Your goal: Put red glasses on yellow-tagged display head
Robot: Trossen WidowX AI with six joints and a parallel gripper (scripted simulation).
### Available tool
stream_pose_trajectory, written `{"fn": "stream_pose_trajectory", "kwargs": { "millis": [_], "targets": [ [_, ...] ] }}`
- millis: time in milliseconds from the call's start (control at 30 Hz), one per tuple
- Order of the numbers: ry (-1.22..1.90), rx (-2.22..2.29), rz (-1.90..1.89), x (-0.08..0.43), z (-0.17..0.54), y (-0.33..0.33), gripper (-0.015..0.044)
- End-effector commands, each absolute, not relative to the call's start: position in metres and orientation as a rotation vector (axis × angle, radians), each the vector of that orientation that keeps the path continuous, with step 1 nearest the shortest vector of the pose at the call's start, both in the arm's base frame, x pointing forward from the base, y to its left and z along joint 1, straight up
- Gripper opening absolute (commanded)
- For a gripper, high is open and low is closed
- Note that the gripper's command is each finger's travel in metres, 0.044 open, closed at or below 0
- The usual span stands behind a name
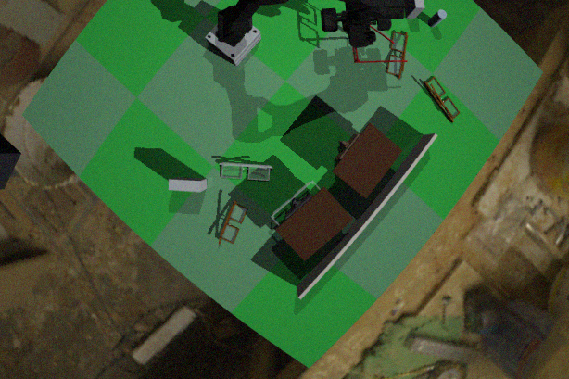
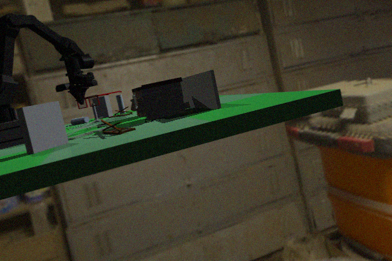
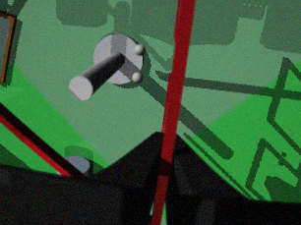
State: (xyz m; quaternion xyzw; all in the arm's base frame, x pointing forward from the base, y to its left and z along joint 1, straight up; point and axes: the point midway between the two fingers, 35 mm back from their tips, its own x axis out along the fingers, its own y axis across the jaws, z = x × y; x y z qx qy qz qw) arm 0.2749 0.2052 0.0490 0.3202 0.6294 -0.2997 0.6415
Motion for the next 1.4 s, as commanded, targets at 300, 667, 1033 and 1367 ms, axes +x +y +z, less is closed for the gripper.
{"fn": "stream_pose_trajectory", "kwargs": {
  "millis": [300, 667, 1033, 1367],
  "targets": [
    [1.438, 0.730, -0.694, 0.272, 0.018, 0.201, 0.0000],
    [1.438, 0.729, -0.694, 0.272, 0.018, 0.193, 0.0000],
    [1.438, 0.729, -0.695, 0.272, 0.018, 0.184, 0.0000],
    [1.437, 0.728, -0.695, 0.273, 0.018, 0.175, 0.0000]
  ]
}}
